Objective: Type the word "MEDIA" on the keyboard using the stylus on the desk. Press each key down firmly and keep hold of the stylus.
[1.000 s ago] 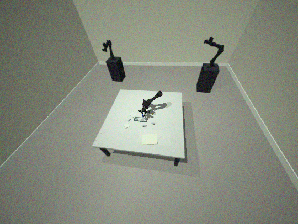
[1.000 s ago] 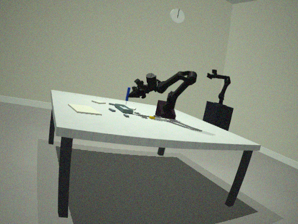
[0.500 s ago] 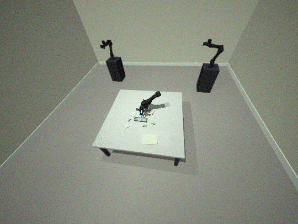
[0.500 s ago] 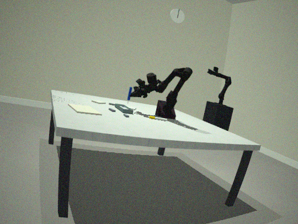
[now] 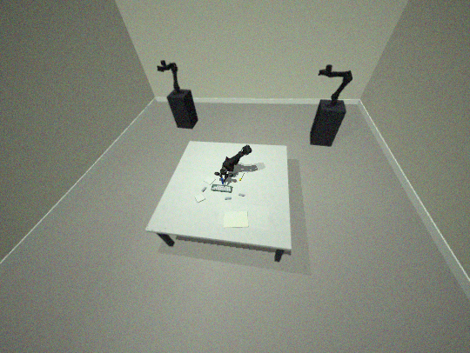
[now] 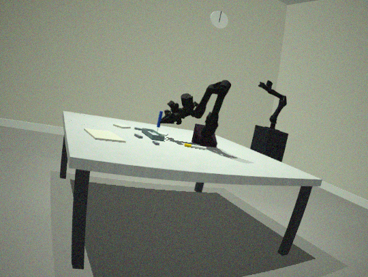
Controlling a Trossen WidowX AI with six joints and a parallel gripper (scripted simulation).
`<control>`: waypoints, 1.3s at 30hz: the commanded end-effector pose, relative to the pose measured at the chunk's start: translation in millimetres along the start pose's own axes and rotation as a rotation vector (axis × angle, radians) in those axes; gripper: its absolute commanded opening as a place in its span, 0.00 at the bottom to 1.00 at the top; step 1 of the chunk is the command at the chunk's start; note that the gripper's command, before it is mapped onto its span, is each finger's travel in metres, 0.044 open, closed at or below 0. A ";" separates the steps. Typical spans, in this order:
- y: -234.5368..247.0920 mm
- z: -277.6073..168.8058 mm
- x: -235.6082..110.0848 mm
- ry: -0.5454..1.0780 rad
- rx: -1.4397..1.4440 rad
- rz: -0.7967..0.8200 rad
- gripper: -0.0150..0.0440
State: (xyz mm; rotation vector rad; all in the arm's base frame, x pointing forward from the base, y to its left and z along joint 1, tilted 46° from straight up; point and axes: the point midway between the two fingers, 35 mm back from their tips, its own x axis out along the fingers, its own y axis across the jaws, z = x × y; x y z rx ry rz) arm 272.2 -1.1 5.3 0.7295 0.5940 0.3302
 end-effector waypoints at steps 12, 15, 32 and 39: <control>-0.6 -7.6 2.9 -0.002 0.005 -0.004 0.39; -0.5 -9.3 3.8 -0.002 0.005 -0.004 0.39; -0.4 -16.7 7.9 -0.002 0.006 -0.004 0.39; -0.4 -19.2 9.3 -0.002 0.006 -0.004 0.39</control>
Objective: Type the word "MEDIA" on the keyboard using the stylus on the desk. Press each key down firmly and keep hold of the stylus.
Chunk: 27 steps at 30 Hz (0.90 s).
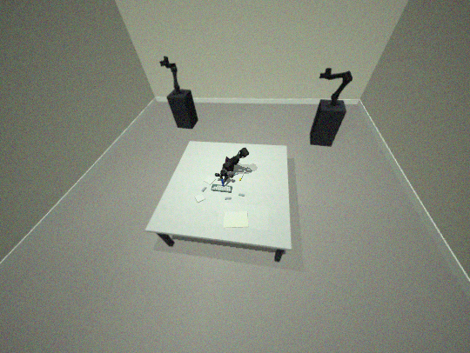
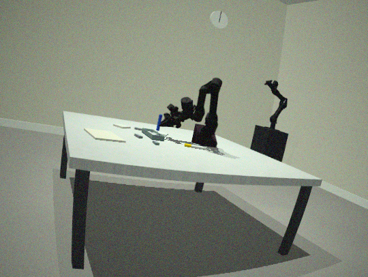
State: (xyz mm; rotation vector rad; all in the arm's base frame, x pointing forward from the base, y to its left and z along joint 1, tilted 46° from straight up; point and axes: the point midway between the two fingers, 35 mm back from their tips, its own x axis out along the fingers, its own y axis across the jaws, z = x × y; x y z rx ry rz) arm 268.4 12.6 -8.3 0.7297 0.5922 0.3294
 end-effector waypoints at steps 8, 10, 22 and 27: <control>-0.8 -0.6 -0.1 0.000 0.006 -0.004 0.39; -0.9 0.2 -0.4 0.001 0.006 -0.004 0.39; -2.6 19.0 -9.3 0.002 0.004 -0.006 0.39; -1.8 27.8 -15.2 0.001 0.004 -0.005 0.39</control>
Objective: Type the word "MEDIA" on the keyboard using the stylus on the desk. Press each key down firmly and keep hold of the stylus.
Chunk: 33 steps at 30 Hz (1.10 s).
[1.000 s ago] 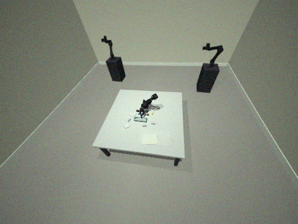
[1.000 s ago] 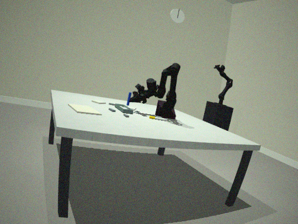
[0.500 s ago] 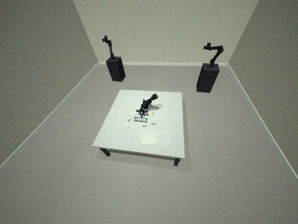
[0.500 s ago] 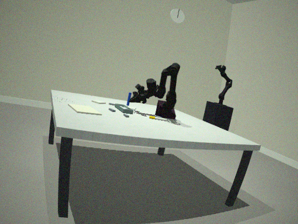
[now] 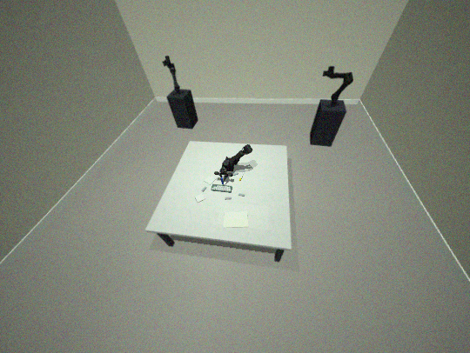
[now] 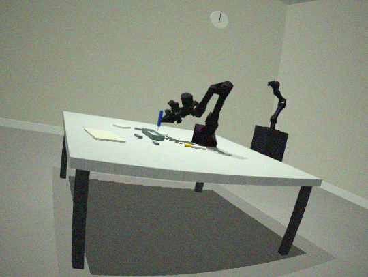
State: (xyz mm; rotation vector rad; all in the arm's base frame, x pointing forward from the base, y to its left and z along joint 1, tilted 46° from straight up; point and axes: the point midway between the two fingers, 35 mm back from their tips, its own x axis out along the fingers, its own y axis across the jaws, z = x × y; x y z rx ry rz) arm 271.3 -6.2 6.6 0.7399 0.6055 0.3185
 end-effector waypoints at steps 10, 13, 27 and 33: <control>1.3 8.9 -5.6 -0.005 -0.003 0.001 0.38; 0.2 9.7 -5.0 -0.005 -0.004 0.002 0.27; -28.5 24.8 10.1 -0.009 -0.013 0.005 0.25; -28.9 17.7 14.5 -0.008 -0.013 0.005 0.25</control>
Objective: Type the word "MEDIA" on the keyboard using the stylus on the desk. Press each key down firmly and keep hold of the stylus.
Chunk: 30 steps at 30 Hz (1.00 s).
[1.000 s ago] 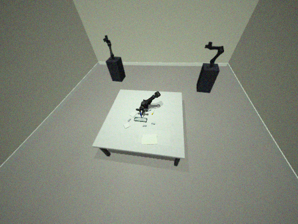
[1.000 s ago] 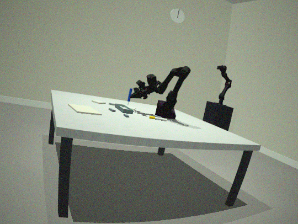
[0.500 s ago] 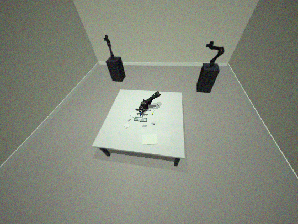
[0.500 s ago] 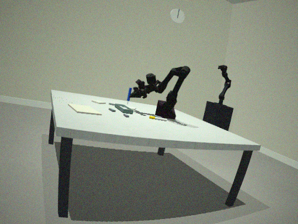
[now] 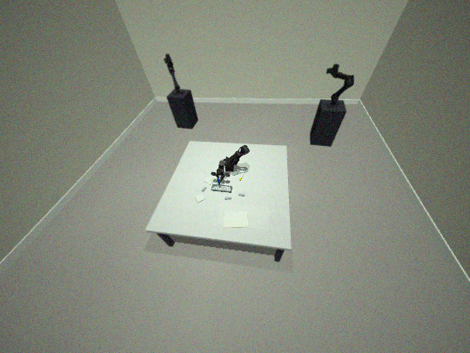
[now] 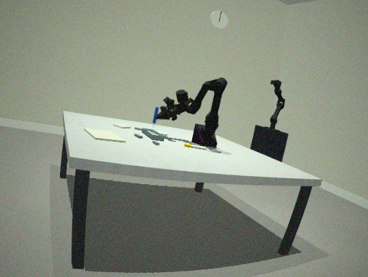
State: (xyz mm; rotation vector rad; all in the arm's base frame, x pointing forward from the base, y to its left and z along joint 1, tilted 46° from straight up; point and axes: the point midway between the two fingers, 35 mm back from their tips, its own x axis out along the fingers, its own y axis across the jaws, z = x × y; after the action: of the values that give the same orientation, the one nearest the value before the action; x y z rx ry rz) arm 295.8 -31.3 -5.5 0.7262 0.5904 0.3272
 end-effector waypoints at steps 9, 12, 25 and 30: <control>-0.6 -15.3 8.4 0.001 0.006 -0.002 0.34; -0.7 -16.4 9.1 0.001 0.006 -0.002 0.39; -0.5 -23.0 12.9 0.001 0.006 -0.002 0.39; -0.5 -25.3 14.2 0.001 0.006 -0.002 0.39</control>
State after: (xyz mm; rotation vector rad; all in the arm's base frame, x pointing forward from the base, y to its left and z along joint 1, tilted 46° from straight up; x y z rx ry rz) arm 291.9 -12.0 -25.0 0.7289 0.5922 0.3301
